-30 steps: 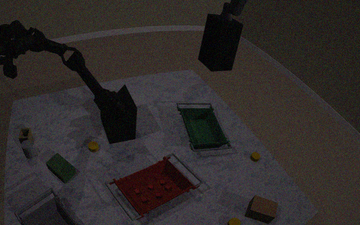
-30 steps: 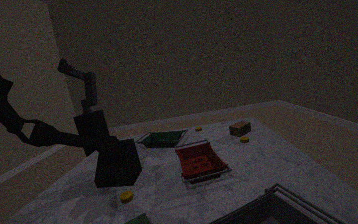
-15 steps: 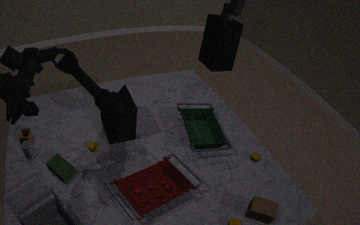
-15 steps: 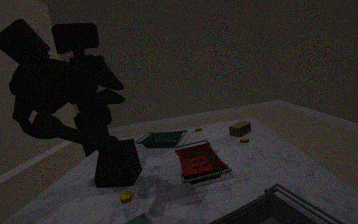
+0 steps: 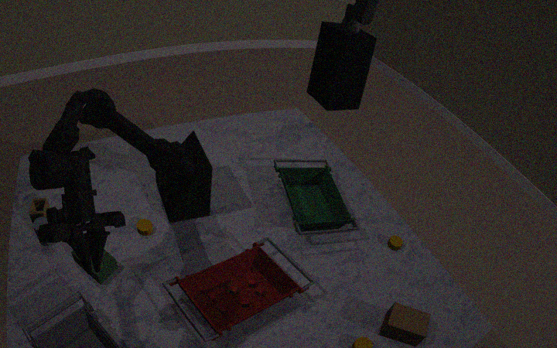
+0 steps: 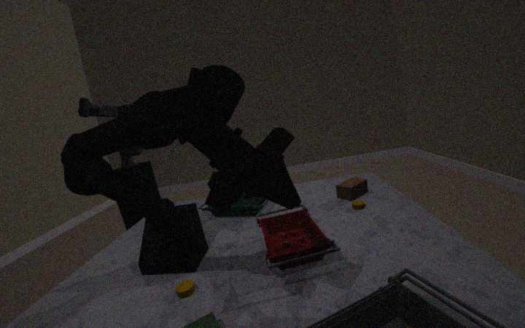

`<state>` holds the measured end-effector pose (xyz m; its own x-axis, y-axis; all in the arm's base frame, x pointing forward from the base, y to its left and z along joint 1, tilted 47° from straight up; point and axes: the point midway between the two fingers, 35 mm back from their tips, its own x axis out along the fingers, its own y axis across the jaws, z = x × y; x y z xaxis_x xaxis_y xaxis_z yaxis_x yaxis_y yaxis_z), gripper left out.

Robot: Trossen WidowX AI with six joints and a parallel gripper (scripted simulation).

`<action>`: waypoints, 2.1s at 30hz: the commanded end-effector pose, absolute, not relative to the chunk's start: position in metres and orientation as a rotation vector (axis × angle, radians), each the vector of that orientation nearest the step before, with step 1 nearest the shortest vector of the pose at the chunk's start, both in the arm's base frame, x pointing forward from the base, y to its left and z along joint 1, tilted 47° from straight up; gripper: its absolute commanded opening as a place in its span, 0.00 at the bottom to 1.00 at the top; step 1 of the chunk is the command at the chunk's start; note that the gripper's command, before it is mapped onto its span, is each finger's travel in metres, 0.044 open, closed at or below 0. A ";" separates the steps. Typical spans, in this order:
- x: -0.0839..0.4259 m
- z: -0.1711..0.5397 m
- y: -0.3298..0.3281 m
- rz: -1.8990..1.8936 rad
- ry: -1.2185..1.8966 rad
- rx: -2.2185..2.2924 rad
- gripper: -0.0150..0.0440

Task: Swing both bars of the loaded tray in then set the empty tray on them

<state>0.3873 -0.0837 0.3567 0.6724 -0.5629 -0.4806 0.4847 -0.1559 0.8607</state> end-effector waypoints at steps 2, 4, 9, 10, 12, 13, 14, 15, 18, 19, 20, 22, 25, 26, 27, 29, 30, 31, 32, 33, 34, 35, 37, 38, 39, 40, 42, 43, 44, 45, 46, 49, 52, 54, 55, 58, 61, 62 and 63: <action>0.411 0.276 -0.086 -1.206 -0.125 1.601 0.39; 0.414 0.253 -0.087 -1.287 -0.157 1.624 0.39; 0.417 0.198 -0.088 -1.480 -0.270 1.651 0.39; 0.417 0.188 -0.088 -1.516 -0.298 1.651 0.39; 0.415 0.167 -0.089 -1.584 -0.359 1.646 0.39; 0.414 0.156 -0.089 -1.616 -0.392 1.642 0.39; 0.413 0.146 -0.090 -1.647 -0.427 1.635 0.39; 0.412 0.136 -0.090 -1.675 -0.463 1.627 0.39; 0.409 0.120 -0.091 -1.717 -0.524 1.611 0.39; 0.409 0.120 -0.091 -1.718 -0.525 1.611 0.39; 0.409 0.120 -0.091 -1.718 -0.525 1.611 0.39; 0.409 0.120 -0.091 -1.718 -0.525 1.611 0.39; 0.409 0.120 -0.091 -1.718 -0.525 1.611 0.39; 0.409 0.120 -0.091 -1.718 -0.525 1.611 0.39; 0.409 0.120 -0.091 -1.718 -0.525 1.611 0.39; 0.409 0.119 -0.091 -1.718 -0.525 1.611 0.39; 0.409 0.118 -0.092 -1.718 -0.525 1.611 0.39; 0.409 0.117 -0.094 -1.718 -0.525 1.611 0.39; 0.409 0.114 -0.096 -1.718 -0.525 1.611 0.39; 0.410 0.112 -0.099 -1.718 -0.525 1.611 0.39; 0.410 0.109 -0.102 -1.718 -0.525 1.612 0.39; 0.410 0.106 -0.105 -1.718 -0.525 1.612 0.39; 0.411 0.100 -0.112 -1.718 -0.525 1.612 0.39; 0.411 0.096 -0.115 -1.718 -0.525 1.611 0.39; 0.411 0.093 -0.119 -1.718 -0.525 1.611 0.39; 0.411 0.090 -0.122 -1.717 -0.526 1.611 0.39; 0.411 0.084 -0.129 -1.717 -0.526 1.610 0.39; 0.411 0.081 -0.132 -1.717 -0.527 1.610 0.39; 0.411 0.080 -0.134 -1.716 -0.527 1.610 0.39; 0.410 0.079 -0.134 -1.716 -0.527 1.610 0.39; 0.410 0.079 -0.134 -1.716 -0.527 1.610 0.39; 0.410 0.080 -0.133 -1.716 -0.527 1.610 0.39; 0.409 0.082 -0.123 -1.717 -0.526 1.610 0.39; 0.408 0.085 -0.113 -1.717 -0.526 1.611 0.39; 0.407 0.086 -0.110 -1.717 -0.526 1.611 0.39; 0.405 0.085 -0.100 -1.718 -0.525 1.611 0.39; 0.404 0.082 -0.092 -1.718 -0.525 1.611 0.39; 0.403 0.081 -0.090 -1.718 -0.525 1.611 0.39; 0.402 0.080 -0.088 -1.718 -0.525 1.611 0.39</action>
